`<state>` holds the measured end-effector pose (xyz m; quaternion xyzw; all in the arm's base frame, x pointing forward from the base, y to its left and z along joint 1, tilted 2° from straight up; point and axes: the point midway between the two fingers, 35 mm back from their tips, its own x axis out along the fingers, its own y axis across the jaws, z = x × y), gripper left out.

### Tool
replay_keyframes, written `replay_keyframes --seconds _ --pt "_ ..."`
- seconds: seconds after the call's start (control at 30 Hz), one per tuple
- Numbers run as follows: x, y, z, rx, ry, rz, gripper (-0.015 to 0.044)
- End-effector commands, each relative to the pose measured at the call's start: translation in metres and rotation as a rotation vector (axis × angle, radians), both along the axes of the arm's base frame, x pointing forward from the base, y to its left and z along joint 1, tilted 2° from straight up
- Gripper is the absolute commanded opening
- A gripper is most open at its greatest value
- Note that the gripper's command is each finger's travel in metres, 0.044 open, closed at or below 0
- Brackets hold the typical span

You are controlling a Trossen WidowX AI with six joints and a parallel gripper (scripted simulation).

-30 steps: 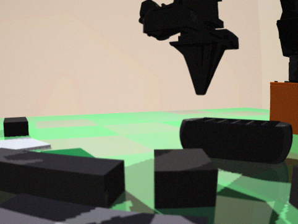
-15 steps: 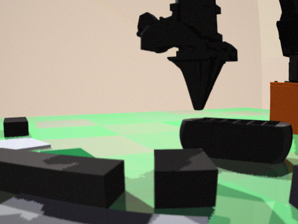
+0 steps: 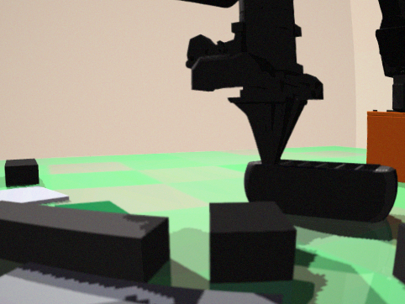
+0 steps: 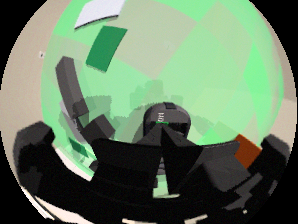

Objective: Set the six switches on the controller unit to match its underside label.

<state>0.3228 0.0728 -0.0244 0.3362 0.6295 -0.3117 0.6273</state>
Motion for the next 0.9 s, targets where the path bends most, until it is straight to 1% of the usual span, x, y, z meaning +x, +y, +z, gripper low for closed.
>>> replay_keyframes --seconds 0.0,0.23,0.3,0.4,0.63,0.77,0.87 --pt "-0.001 0.0 -0.003 -0.002 0.0 0.004 0.0" --pt "-0.001 0.0 -0.003 -0.002 0.0 0.004 0.0" --pt "0.0 0.0 0.007 -0.001 0.002 0.001 0.0" --pt "-0.001 -0.001 0.039 -0.002 0.0 0.003 0.0" --pt "-0.002 0.0 0.042 -0.002 0.0 0.004 0.0" --pt "-0.032 0.028 0.045 0.001 0.003 0.003 0.0" --pt "-0.039 0.034 0.046 0.001 0.003 0.003 0.0"
